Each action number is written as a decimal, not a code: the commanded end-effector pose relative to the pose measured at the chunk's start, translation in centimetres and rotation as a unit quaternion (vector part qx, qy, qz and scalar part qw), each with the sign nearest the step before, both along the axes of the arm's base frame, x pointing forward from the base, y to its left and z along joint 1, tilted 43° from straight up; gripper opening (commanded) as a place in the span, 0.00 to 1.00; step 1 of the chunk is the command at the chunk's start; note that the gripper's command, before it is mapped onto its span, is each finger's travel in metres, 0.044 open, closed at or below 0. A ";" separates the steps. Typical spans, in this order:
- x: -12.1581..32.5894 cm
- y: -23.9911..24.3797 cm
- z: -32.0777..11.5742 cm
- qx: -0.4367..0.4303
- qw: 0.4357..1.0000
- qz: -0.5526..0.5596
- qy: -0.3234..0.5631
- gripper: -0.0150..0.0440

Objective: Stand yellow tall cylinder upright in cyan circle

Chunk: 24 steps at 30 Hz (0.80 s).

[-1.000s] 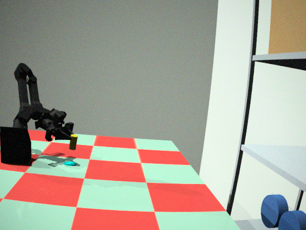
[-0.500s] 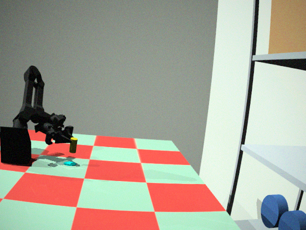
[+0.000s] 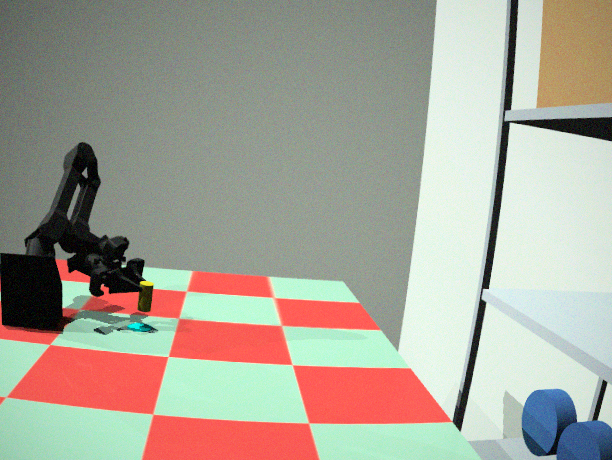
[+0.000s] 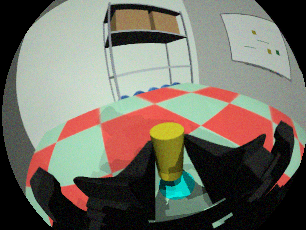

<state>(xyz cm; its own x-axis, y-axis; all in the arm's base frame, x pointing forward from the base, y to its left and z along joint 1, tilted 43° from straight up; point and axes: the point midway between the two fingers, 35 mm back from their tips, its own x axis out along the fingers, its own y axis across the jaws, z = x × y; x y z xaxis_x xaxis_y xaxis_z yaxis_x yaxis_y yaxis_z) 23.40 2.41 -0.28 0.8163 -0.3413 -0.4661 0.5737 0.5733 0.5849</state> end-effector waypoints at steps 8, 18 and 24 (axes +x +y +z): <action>-0.4 0.5 -0.8 -0.010 1.000 -0.003 -0.014 0.43; -0.9 1.0 -1.5 -0.019 0.999 -0.003 -0.026 0.43; -1.3 1.2 -1.9 -0.024 0.999 -0.002 -0.035 0.43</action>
